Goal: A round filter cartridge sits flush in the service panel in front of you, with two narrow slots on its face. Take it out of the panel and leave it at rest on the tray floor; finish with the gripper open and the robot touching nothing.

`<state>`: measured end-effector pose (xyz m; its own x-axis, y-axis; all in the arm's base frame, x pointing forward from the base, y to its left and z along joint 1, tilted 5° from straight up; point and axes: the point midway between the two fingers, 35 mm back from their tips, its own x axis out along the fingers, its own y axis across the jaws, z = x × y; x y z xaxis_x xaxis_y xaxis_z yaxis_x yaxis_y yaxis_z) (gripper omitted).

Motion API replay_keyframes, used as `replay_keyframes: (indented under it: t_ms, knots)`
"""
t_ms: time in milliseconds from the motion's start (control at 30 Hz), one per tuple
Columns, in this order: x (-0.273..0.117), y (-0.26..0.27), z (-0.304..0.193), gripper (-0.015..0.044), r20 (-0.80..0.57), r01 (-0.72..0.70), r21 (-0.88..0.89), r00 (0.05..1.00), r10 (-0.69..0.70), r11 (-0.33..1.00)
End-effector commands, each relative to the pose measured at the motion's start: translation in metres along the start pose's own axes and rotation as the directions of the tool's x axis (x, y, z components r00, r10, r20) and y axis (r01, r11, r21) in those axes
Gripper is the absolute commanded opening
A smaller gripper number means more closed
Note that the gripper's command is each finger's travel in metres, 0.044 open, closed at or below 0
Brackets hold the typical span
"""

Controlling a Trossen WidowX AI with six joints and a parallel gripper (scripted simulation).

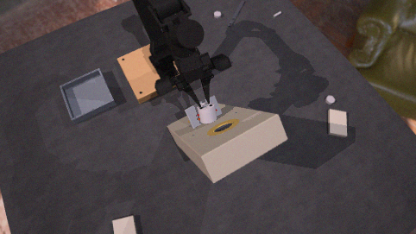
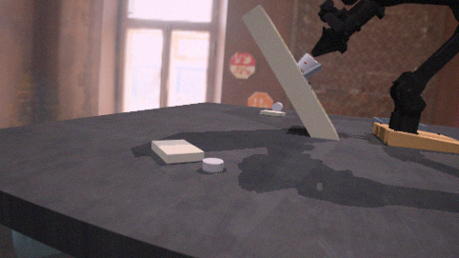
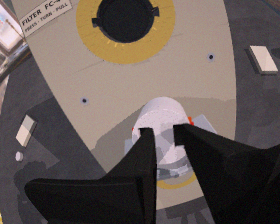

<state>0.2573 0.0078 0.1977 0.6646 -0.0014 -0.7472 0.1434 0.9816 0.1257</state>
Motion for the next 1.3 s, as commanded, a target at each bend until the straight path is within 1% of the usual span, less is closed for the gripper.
replay_keyframes:
  t_ms: [0, 100, 1267]
  knots:
    - [-0.0006, 0.0012, 0.0054, 0.0093, -0.127, 0.029, 0.006, 0.991, -0.028, 1.000]
    - [-0.0007, 0.0013, 0.0064, 0.0093, -0.173, 0.040, 0.005, 0.984, -0.038, 0.999]
    - [-0.0007, 0.0013, 0.0064, 0.0093, -0.173, 0.040, 0.005, 0.984, -0.038, 0.999]
